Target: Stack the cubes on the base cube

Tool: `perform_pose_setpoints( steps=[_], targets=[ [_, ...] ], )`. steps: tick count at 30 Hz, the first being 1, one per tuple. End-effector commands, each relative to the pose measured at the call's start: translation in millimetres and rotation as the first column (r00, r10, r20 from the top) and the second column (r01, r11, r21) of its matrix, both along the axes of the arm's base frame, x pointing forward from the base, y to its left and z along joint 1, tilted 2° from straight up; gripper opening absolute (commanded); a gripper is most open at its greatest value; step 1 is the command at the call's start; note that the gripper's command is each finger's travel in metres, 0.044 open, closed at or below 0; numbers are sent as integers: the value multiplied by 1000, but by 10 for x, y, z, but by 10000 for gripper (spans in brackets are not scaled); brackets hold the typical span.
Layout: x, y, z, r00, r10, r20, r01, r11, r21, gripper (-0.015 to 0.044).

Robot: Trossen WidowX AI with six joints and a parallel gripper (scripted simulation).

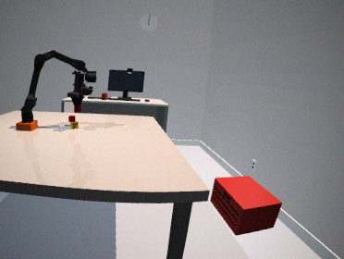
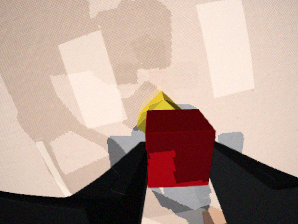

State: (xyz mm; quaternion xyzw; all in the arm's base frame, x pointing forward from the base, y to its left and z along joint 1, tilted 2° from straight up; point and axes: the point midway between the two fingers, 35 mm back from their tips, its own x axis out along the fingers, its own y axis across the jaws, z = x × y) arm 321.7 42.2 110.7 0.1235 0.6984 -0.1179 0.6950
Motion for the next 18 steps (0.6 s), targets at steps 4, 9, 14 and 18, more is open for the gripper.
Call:
perform_pose_setpoints(
  steps=[4,9,14,18],
  targets=[
    [-13,19,-154,1000,8,0,-8,1000,3,105],
    [-26,20,-285,1000,8,0,-8,1000,3,105],
    [-27,20,-290,1000,8,0,-8,1000,3,105],
    [-27,20,-290,1000,8,0,-8,1000,3,105]
  ],
)
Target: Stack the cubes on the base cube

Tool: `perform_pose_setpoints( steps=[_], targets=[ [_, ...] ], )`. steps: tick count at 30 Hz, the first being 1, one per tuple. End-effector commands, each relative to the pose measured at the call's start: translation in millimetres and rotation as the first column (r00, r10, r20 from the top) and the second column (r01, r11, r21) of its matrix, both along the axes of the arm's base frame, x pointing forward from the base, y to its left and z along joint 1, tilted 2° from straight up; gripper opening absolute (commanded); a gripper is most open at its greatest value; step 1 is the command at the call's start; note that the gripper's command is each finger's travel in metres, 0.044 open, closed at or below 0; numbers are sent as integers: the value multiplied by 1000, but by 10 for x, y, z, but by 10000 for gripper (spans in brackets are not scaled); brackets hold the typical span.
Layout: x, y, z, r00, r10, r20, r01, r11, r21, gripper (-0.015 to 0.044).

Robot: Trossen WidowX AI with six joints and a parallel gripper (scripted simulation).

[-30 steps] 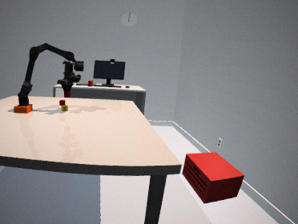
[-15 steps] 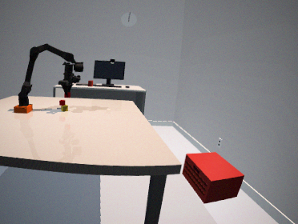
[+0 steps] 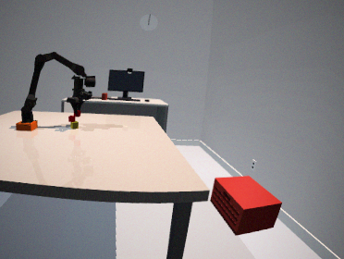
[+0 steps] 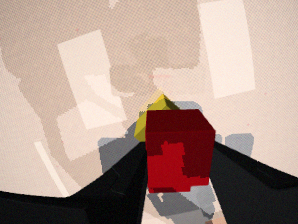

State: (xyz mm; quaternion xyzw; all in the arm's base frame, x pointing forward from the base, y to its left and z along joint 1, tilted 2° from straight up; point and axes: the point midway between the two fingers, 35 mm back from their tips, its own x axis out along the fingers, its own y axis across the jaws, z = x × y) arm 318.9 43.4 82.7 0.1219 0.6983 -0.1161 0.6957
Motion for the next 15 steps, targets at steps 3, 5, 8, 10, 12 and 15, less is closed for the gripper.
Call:
perform_pose_setpoints(
  steps=[3,5,8,10,12,15],
  targets=[
    [4,8,-45,1000,3,-1,-3,1000,3,105],
    [8,10,-93,1000,3,-1,-3,1000,3,105],
    [12,11,-164,1000,3,-1,-3,1000,3,105],
    [14,12,-212,1000,3,-1,-3,1000,3,105],
    [15,13,-259,1000,3,-1,-3,1000,3,105],
    [16,13,-294,1000,3,-1,-3,1000,3,105]
  ],
)
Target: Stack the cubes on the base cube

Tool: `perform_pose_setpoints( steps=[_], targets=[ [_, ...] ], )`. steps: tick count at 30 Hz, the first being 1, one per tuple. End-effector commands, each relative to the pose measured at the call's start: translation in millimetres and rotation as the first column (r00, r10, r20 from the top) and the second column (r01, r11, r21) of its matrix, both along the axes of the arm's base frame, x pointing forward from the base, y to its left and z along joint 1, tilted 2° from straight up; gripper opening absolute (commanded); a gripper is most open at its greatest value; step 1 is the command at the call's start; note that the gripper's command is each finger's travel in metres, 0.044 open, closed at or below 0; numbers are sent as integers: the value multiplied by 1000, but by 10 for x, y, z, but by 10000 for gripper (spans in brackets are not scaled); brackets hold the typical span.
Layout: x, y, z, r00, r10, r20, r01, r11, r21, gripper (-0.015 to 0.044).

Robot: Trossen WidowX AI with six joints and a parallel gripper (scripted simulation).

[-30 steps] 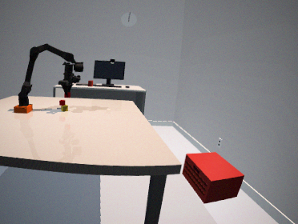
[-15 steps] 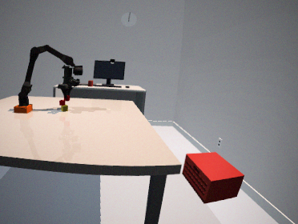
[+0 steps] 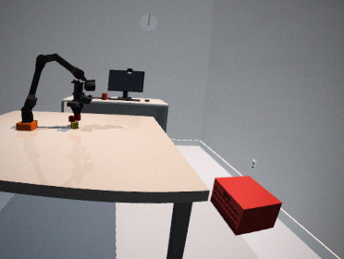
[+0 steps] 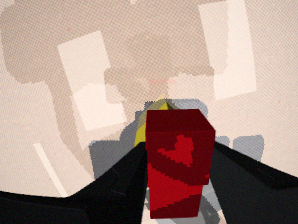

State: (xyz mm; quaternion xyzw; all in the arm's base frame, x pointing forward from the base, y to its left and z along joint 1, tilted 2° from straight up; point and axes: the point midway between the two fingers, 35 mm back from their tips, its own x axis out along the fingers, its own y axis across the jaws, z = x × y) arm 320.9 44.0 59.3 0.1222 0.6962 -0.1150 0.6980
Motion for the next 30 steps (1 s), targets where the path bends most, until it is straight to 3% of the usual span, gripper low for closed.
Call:
perform_pose_setpoints(
  steps=[1,25,29,30],
  targets=[
    [-4,7,-60,1000,2,-8,-2,1000,2,105],
    [-4,8,-74,1000,2,-8,-2,1000,2,105],
    [-4,8,-74,1000,2,-8,-2,1000,2,205],
    [-4,8,-74,1000,2,-8,-2,1000,2,205]
  ],
)
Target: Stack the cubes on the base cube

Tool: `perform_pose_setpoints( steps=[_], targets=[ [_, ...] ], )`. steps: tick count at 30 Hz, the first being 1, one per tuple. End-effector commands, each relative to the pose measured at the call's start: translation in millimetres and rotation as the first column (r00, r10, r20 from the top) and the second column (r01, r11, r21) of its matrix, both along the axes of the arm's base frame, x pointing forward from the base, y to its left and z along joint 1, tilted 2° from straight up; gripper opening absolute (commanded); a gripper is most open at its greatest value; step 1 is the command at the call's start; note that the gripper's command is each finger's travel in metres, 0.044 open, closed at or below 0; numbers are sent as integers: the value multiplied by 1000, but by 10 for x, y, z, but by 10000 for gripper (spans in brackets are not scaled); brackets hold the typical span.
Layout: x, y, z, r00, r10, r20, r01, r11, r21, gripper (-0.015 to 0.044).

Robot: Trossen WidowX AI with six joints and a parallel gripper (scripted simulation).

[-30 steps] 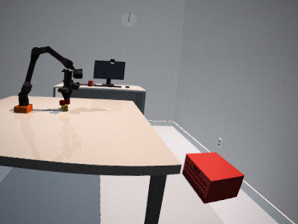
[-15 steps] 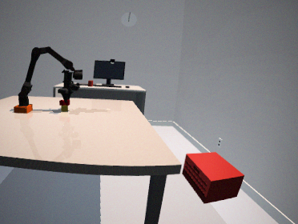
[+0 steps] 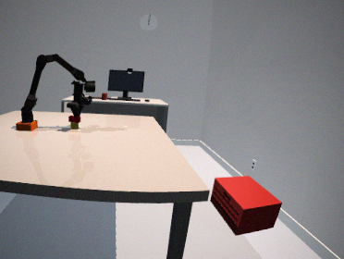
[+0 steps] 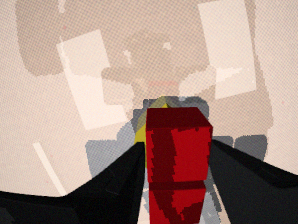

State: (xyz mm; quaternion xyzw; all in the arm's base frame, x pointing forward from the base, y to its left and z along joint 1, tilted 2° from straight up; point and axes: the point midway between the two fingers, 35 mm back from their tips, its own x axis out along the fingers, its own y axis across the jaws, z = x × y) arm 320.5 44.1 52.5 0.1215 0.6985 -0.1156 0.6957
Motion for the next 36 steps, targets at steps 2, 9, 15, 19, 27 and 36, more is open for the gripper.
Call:
perform_pose_setpoints(
  steps=[2,9,15,19,27,36],
  targets=[
    [0,7,-6,1000,2,-1,-2,1000,3,205],
    [0,-1,109,1000,0,0,0,1000,0,205],
    [1,-2,201,1000,0,0,0,1000,0,205],
    [1,-3,262,1000,0,0,0,1000,0,205],
    [2,-5,387,1000,0,0,0,1000,0,205],
    [3,-6,535,1000,0,0,0,1000,0,205]
  ],
)
